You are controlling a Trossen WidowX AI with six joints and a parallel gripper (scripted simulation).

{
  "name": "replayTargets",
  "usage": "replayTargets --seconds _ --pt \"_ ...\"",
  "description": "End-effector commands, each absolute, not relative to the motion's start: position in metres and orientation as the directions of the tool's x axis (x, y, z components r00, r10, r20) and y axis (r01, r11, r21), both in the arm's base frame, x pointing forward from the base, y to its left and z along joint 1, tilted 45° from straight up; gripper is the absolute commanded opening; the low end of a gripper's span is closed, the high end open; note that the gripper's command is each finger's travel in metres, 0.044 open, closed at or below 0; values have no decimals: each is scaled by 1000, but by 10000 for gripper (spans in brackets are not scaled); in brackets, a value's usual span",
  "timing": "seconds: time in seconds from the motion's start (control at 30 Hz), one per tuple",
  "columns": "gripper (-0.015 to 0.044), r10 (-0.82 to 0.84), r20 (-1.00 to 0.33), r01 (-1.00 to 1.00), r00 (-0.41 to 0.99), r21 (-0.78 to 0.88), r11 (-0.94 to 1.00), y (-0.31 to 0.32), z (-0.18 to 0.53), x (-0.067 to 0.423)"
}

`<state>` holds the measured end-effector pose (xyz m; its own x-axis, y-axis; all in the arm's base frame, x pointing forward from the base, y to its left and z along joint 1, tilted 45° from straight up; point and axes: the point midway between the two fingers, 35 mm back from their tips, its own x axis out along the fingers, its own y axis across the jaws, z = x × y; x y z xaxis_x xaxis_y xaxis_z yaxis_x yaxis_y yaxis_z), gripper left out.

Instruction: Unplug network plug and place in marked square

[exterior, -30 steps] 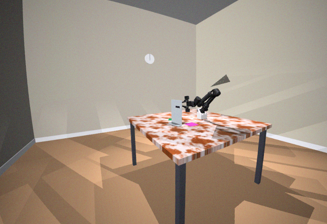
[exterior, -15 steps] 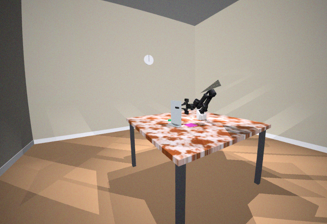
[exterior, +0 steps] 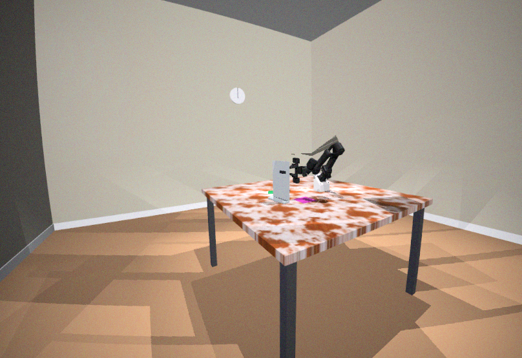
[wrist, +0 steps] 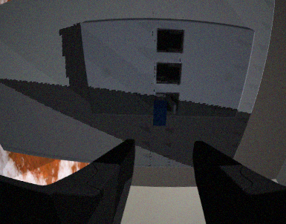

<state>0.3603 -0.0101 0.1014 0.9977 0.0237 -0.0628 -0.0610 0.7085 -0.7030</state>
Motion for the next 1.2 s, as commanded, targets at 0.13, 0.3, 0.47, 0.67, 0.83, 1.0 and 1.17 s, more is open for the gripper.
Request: replayTargets --seconds 0.13,0.3,0.47,0.67,0.83,1.0,1.17 --pt "156 23 -62 -60 998 -706 705 -7 103 373" --pt "156 23 -62 -60 998 -706 705 -5 104 381" --pt "156 23 -61 -59 998 -706 706 -3 105 388" --pt "156 23 -60 -59 998 -706 706 -1 107 397" --pt "97 23 -60 -59 998 -706 706 -1 107 398" --pt "64 23 -60 -59 998 -706 706 -1 107 398" --pt "30 23 -60 -59 998 -706 706 -1 107 398"
